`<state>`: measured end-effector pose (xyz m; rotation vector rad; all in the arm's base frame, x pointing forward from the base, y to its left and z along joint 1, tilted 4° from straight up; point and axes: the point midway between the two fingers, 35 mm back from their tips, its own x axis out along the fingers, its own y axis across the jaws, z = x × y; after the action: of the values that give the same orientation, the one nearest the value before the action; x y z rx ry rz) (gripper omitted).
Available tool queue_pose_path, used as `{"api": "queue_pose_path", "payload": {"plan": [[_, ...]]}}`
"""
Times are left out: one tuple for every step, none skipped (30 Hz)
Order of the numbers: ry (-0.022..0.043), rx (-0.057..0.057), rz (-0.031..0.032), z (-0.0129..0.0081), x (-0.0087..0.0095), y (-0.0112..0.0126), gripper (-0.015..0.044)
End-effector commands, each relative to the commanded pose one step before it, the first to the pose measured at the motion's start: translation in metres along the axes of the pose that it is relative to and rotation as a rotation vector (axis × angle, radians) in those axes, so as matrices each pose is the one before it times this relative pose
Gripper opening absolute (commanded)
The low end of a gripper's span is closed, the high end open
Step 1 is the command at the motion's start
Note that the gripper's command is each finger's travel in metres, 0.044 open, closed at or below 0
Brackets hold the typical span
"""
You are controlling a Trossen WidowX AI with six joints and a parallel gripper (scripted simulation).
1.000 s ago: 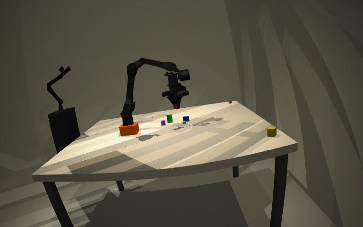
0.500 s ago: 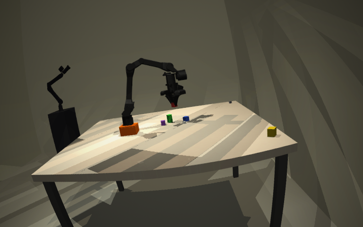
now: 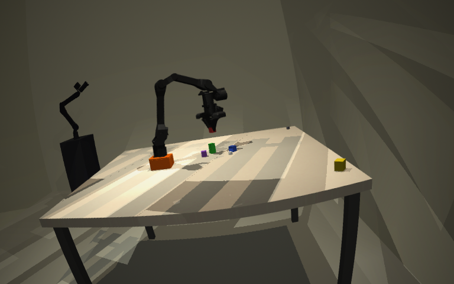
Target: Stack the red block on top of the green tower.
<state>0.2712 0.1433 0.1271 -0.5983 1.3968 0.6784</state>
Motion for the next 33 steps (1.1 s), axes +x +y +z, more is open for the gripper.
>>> {"api": "queue_pose_path", "payload": {"plan": [[-0.00233,0.0035,-0.00323,0.00321,-0.0004,0.01904,0.0],[-0.00038,0.0,0.00062,0.00069,-0.00003,0.00465,0.0],[-0.00038,0.0,0.00063,0.00061,-0.00003,0.00456,0.0],[-0.00029,0.0,0.00049,0.00041,-0.00002,0.00346,0.0],[-0.00017,0.0,0.0003,0.00023,-0.00001,0.00208,0.0],[-0.00006,0.0,0.0001,0.00007,0.0,0.00069,0.0],[0.0,0.0,0.0,0.00005,0.00072,-0.00001,0.0],[-0.00001,0.0,0.0,0.00014,0.00216,-0.00004,0.0],[-0.00002,0.0,0.00001,0.00019,0.00359,-0.00006,0.0],[-0.00001,0.0,0.00001,0.00018,0.00461,-0.00006,0.0],[0.0,0.0,0.00001,0.0001,0.00464,-0.00004,0.0],[0.0,0.0,0.00002,0.00002,0.00463,-0.00002,0.0],[0.00001,0.0,0.00002,-0.00006,0.00461,0.0,0.0],[0.00002,0.0,0.00002,-0.00014,0.00456,0.00002,0.0],[0.00002,0.0,0.00002,-0.00016,0.00353,0.00003,0.0],[0.00001,0.0,0.00001,-0.00012,0.00211,0.00003,0.0],[-0.00003,0.0,0.00003,0.0004,0.00045,0.0003,0.0],[-0.00002,0.0,0.00001,0.00018,0.0002,0.00014,0.0],[0.0,0.0,0.0,0.00005,0.00079,0.0,0.0],[0.0,0.0,0.00001,0.00009,0.00161,-0.00001,0.0],[0.0,0.0,0.00001,0.00012,0.00254,0.0,0.0],[0.0,0.0,0.00001,0.00011,0.00302,0.0,0.0],[0.0,0.0,0.00002,0.0001,0.00368,0.00001,0.0],[0.00001,0.0,0.00002,0.00005,0.00453,0.00003,0.0],[0.00001,0.0,0.00002,-0.00002,0.00425,0.00005,0.0],[0.00002,0.0,0.00002,-0.00008,0.00409,0.00006,0.0],[0.00002,0.0,0.00002,-0.00011,0.00331,0.00006,0.0],[0.00001,0.0,0.00001,-0.00009,0.00198,0.00004,0.0],[0.0,0.0,0.0,-0.00003,0.00044,0.00002,0.0],[0.0,0.0,0.0,0.0,-0.00029,0.0,0.0],[0.0,0.0,0.0,0.0,-0.00029,0.0,0.0],[0.0,0.0,0.0,0.0,-0.00022,0.0,0.0],[0.0,0.0,0.0,0.0,0.0,0.0,0.0]]}}
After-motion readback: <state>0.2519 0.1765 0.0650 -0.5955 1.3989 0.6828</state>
